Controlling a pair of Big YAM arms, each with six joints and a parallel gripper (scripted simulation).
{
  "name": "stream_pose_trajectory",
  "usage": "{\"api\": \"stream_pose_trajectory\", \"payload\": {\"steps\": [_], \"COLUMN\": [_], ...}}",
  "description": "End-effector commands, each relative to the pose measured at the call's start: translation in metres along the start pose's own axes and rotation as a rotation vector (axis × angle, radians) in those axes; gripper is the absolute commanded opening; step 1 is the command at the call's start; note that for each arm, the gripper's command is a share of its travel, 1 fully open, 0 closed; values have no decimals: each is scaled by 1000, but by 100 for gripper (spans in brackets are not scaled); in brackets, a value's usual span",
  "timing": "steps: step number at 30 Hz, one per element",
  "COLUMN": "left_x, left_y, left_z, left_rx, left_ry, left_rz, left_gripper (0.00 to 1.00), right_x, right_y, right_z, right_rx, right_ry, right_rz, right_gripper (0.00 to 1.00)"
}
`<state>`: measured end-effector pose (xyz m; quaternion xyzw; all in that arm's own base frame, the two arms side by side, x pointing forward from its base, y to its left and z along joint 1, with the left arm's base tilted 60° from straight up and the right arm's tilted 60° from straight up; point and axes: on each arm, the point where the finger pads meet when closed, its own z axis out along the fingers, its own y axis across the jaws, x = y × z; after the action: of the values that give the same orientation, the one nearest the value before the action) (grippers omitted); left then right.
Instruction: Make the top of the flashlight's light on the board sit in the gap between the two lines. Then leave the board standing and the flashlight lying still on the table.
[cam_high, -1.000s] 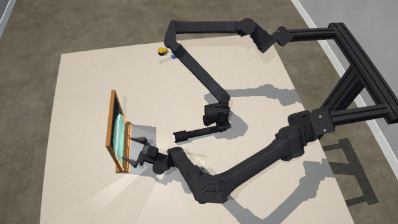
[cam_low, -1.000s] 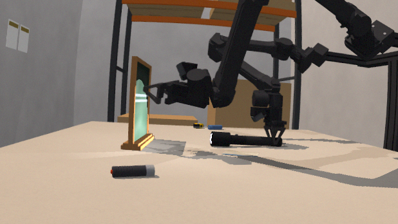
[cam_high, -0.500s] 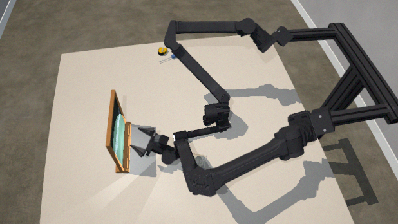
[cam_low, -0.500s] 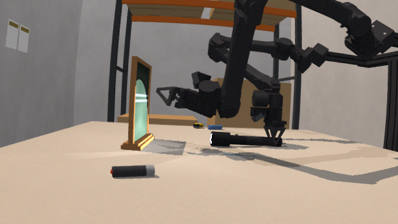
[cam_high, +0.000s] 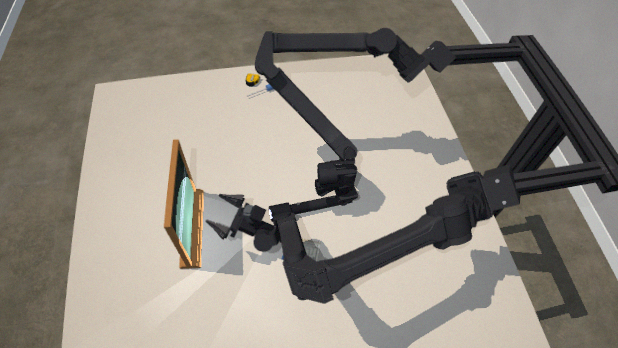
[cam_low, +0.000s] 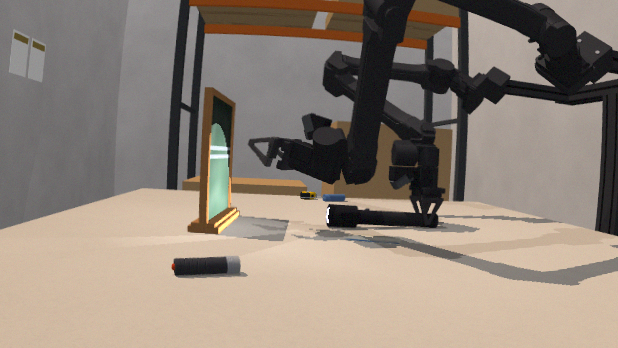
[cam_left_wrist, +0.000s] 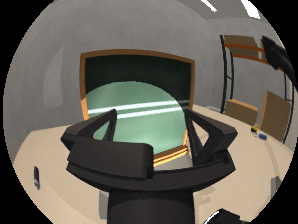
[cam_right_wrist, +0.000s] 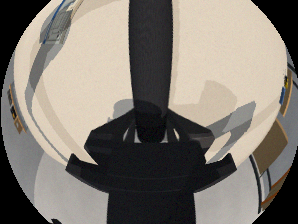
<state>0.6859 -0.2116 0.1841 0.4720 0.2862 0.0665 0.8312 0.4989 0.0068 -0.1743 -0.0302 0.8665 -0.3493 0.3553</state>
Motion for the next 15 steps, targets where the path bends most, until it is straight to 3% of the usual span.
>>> {"api": "stream_pose_trajectory", "payload": {"steps": [1,15], "left_x": [-33,-27], "left_y": [8,-3], "left_z": [30,21], "left_rx": [-11,1], "left_ry": [-66,-48], "left_rz": [8,-14], "left_gripper": [100,100], "right_x": [17,17], "right_y": [-12,-12], "right_z": [-4,-4], "right_rx": [8,8], "right_ry": [32,31], "right_rz": [-38,-37], "right_gripper": [29,29]}}
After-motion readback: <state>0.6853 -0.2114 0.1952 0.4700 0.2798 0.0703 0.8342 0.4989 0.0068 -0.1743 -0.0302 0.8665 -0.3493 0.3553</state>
